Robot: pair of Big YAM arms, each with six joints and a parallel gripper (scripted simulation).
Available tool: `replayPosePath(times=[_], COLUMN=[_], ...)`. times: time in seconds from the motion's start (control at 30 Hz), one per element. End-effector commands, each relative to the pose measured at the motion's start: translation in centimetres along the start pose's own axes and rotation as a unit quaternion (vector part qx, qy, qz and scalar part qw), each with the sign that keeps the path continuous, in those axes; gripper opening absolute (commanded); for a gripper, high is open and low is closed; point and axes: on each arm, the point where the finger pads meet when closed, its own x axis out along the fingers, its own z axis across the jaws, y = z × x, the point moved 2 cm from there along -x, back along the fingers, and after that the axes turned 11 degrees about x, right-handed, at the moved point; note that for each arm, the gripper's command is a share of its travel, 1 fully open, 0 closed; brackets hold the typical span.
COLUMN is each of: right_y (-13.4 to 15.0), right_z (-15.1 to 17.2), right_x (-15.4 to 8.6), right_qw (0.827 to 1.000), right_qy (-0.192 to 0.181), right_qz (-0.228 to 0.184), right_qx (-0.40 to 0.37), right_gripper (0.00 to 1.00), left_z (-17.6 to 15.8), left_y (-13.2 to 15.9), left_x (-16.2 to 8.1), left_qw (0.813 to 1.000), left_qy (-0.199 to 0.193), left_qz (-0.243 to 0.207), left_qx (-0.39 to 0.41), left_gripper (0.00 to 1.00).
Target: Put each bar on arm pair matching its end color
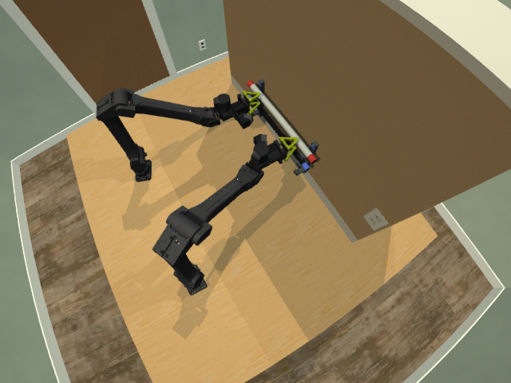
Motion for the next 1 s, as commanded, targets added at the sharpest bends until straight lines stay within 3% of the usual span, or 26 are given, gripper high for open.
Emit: replayPosePath(times=[0.0, 0.97], right_y=[-0.46, -0.33], right_z=[-2.88, -2.87], right_x=[2.11, 2.92], right_qw=[0.999, 0.999], right_qy=[0.025, 0.025], right_qz=[0.0, 0.0], right_qx=[0.02, 0.02], right_gripper=[0.64, 0.64], left_z=[1.17, 0.85], left_y=[1.04, 1.45], left_x=[2.22, 3.07], left_qw=[1.0, 1.0], left_qy=[-0.009, -0.007], left_qz=[0.01, 0.013], left_qx=[-0.003, -0.003], left_gripper=[0.63, 0.63])
